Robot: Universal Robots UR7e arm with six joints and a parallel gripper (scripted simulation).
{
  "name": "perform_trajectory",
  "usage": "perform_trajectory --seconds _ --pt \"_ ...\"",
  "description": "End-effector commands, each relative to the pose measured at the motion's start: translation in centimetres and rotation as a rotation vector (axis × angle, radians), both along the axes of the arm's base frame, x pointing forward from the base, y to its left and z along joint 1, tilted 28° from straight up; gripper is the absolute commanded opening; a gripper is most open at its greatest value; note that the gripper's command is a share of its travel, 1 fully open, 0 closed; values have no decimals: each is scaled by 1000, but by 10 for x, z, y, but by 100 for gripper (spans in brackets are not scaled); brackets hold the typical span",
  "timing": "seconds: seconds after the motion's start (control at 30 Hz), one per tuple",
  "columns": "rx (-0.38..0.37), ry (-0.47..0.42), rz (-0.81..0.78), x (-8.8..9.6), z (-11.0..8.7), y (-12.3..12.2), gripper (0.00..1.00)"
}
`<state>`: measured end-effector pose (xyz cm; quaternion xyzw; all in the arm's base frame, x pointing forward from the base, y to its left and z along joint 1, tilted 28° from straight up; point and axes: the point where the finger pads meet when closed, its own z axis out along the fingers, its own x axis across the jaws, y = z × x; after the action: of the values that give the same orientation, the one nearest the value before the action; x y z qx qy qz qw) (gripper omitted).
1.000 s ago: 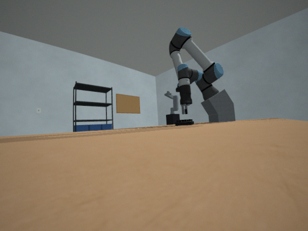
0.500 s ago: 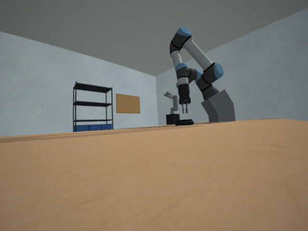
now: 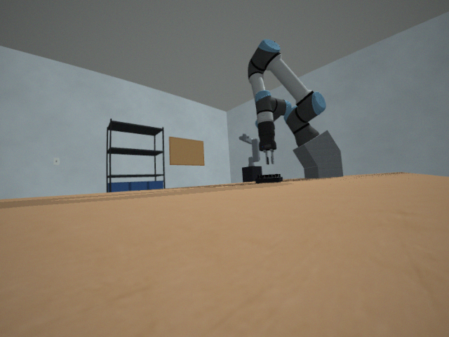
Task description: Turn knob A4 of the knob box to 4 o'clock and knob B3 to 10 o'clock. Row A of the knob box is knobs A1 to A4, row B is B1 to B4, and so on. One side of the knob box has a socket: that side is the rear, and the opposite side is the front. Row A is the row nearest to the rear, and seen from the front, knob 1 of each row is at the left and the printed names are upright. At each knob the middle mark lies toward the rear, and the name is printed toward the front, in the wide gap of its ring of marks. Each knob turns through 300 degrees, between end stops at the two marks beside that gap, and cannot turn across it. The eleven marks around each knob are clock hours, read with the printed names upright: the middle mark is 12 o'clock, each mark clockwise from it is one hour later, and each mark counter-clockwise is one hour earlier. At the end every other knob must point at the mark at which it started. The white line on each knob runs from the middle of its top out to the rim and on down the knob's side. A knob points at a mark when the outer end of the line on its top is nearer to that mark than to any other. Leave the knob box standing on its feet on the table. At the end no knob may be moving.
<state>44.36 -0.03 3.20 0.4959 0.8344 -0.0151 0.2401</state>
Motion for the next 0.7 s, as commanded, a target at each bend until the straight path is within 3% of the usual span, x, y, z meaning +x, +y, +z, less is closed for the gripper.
perform_trajectory --seconds 0.0,0.67 --pt "13 -9 -35 0 1 1 46" --pt "21 -15 -54 0 1 1 46"
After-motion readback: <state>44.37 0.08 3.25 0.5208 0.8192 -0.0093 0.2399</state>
